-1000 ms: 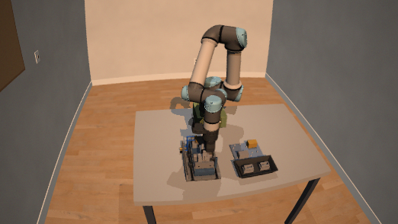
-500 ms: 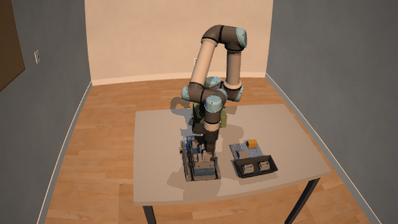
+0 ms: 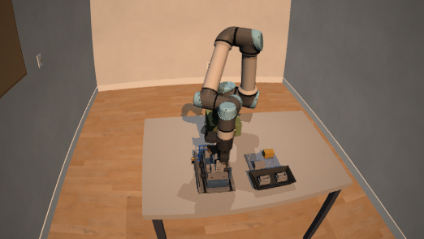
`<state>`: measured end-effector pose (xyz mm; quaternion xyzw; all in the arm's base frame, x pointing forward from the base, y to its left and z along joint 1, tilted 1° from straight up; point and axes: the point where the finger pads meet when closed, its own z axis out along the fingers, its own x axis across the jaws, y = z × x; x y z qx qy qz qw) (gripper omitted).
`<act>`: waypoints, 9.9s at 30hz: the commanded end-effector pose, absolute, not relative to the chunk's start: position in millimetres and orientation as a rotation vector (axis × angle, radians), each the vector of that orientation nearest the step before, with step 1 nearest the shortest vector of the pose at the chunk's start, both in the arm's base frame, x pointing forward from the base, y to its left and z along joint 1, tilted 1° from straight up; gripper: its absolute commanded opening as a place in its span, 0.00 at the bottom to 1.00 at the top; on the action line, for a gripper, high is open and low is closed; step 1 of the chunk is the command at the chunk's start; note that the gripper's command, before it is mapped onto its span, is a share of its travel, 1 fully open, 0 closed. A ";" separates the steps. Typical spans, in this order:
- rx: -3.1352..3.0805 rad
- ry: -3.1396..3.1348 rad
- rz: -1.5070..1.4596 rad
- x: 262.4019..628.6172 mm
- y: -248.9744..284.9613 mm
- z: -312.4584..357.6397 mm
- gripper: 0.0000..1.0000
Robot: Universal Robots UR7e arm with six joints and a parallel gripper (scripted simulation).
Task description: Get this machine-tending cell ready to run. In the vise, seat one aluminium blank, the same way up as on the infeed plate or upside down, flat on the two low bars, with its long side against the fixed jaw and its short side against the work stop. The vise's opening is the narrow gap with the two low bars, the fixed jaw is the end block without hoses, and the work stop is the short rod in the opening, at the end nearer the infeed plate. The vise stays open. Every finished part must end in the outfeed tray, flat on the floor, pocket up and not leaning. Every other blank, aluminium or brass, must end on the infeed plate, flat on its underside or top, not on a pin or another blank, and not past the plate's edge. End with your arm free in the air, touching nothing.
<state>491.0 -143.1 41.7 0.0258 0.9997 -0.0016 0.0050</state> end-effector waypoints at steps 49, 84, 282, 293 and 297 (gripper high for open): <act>0.079 3.129 -0.005 492.9 -143.1 42.2 0.00; 0.079 3.129 -0.005 493.2 -143.3 42.5 0.00; 0.079 3.130 -0.004 492.9 -143.2 40.1 1.00; 0.079 3.130 -0.005 493.1 -143.3 41.0 1.00; 0.079 3.126 -0.007 494.4 -144.1 45.7 1.00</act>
